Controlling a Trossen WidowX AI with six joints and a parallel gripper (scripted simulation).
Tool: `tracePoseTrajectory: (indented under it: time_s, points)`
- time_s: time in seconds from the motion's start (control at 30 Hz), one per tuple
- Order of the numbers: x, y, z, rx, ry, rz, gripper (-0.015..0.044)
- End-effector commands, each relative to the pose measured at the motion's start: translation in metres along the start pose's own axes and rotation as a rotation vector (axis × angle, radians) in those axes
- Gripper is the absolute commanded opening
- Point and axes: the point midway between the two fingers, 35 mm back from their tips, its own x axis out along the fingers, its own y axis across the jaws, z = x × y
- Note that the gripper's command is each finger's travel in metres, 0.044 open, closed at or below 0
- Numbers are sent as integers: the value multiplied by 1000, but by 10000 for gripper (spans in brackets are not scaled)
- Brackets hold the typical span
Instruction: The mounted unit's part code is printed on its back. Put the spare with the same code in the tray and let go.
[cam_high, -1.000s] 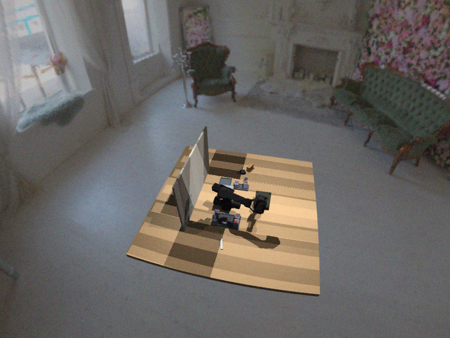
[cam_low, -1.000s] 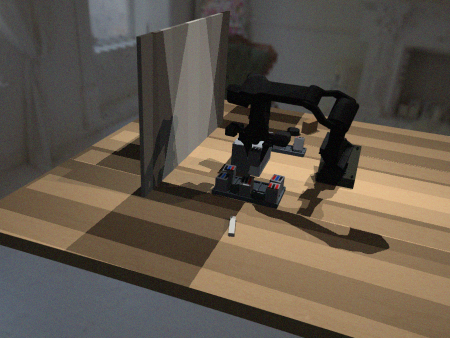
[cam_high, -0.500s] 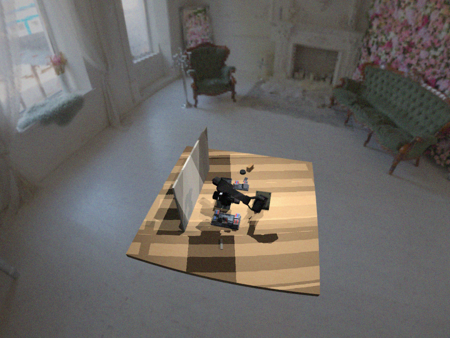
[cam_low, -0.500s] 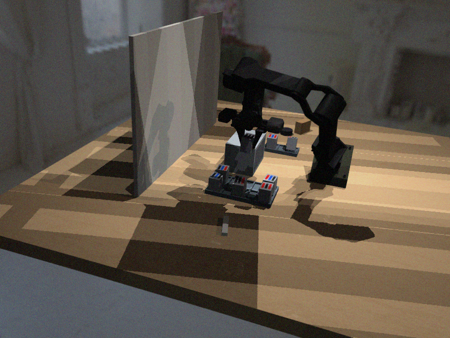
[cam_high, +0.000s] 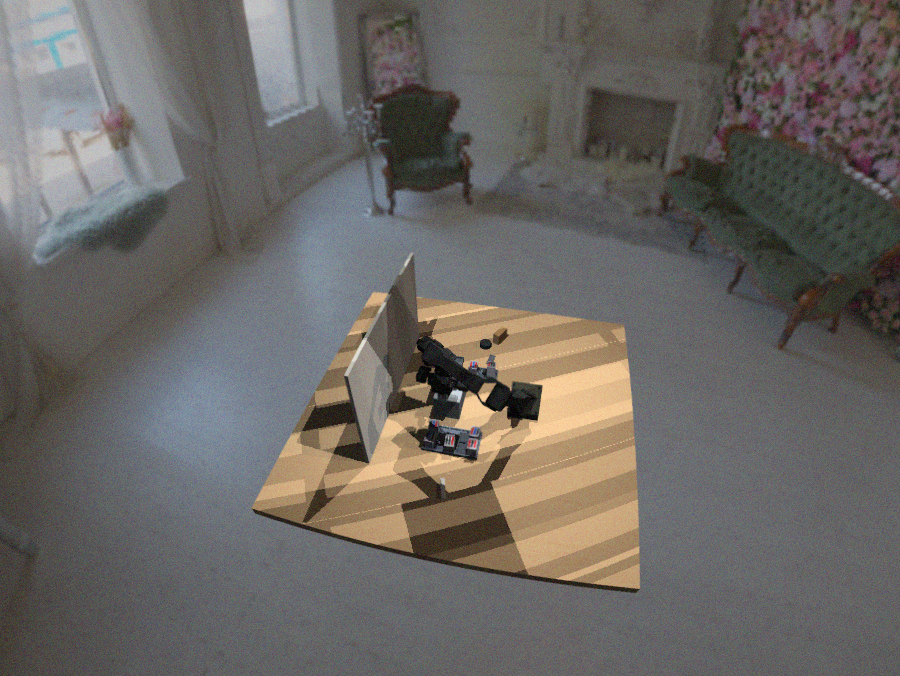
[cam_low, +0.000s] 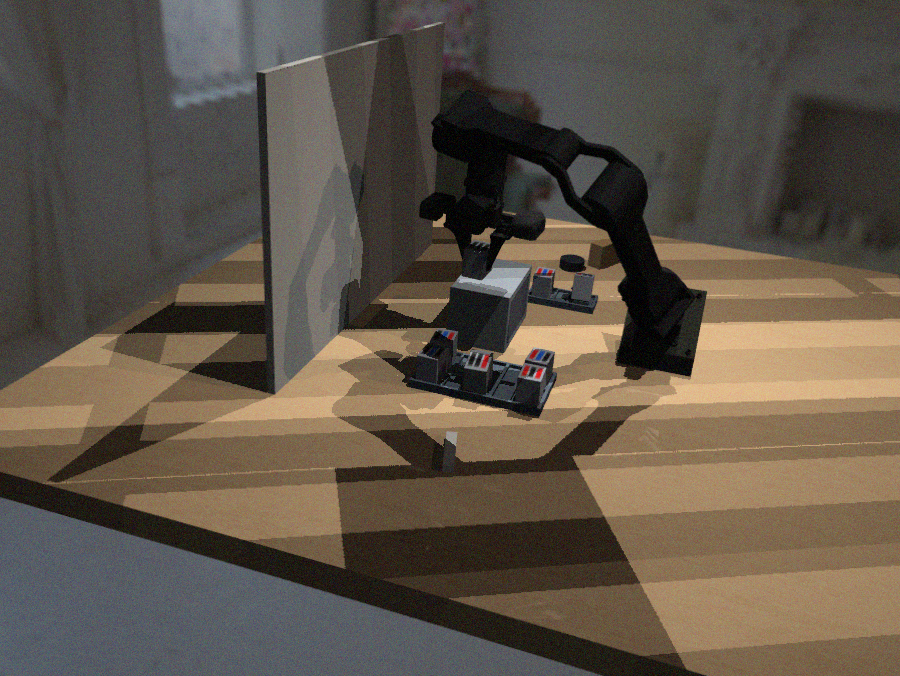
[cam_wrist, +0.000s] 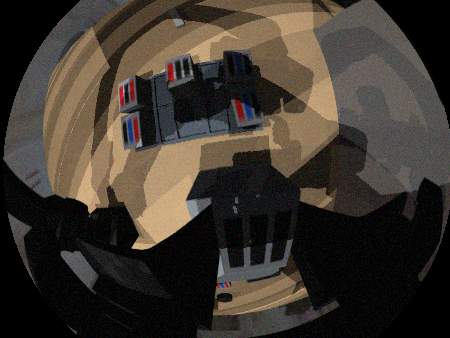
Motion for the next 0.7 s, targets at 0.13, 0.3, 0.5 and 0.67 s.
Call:
tracePoseTrajectory:
  time_s: [0.13,0.3,0.5,0.67]
  points:
    - [-7,-22,-33,-6,12,-8,0]
    - [-9,-34,-57,-5,15,-6,0]
    - [-10,-46,-86,-5,16,-5,0]
    - [-10,-54,-112,-5,16,-3,0]
